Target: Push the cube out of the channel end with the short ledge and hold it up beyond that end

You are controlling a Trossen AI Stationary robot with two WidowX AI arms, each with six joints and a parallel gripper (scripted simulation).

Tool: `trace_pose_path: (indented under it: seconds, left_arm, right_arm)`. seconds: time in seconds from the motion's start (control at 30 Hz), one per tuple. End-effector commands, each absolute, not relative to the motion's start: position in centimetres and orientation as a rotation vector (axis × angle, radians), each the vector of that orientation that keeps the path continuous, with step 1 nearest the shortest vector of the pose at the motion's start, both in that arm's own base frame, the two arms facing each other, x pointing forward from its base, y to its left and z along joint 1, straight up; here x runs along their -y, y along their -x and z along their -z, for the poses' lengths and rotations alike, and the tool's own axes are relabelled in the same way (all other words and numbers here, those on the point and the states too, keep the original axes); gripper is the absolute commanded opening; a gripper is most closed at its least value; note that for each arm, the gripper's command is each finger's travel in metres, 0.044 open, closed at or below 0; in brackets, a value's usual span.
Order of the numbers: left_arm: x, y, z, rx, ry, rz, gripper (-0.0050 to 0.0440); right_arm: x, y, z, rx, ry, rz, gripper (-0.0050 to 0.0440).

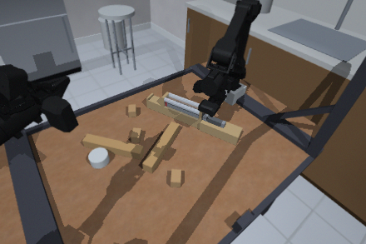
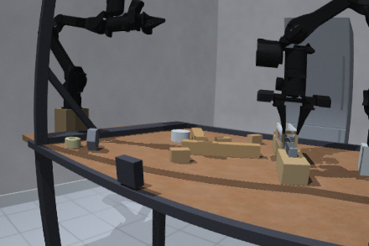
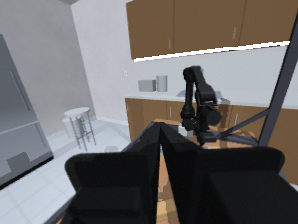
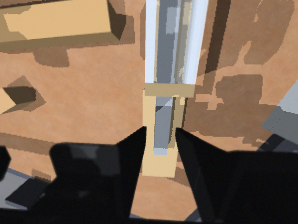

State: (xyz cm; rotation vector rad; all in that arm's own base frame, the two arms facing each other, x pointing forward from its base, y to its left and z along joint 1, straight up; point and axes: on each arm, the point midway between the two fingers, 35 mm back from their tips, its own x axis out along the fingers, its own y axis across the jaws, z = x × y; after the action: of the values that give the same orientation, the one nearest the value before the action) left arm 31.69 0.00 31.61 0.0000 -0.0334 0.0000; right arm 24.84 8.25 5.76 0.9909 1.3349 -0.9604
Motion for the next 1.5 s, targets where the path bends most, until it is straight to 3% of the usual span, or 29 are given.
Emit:
trace_pose_path:
  seconds: [0.0, 0.17, 0.73, 0.77, 1.3, 1.47]
  left_arm:
    - [0.0, -31.6, -32.3, 0.05, 0.0, 0.0, 0.0]
    - [0.0, -31.6, -32.3, 0.05, 0.0, 0.0, 0.0]
    - [0.0, -31.6, -32.3, 0.05, 0.0, 0.0, 0.0]
    - [0.0, -31.6, -32.3, 0.05, 0.0, 0.0, 0.0]
    - [0.0, -31.6, -32.3, 0.05, 0.0, 0.0, 0.0]
    - [0.0, -31.6, -32.3, 0.05, 0.0, 0.0, 0.0]
  right_arm:
    - [-8.2, -25.2, -6.7, -1.319, -0.997, 0.947, 0.0157]
    - [-8.3, -25.2, -9.8, -1.312, -1.003, 0.94, 0.0157]
    - [-8.1, -24.8, -8.4, -1.317, -0.998, 0.946, 0.0157]
    - [-8.1, -24.8, -8.4, -1.317, -0.998, 0.946, 0.0]
    - [-8.1, -24.8, -8.4, -1.317, -0.998, 0.946, 0.0]
    - [-11.5, -24.0, -7.9, -1.33, -0.991, 0.948, 0.0]
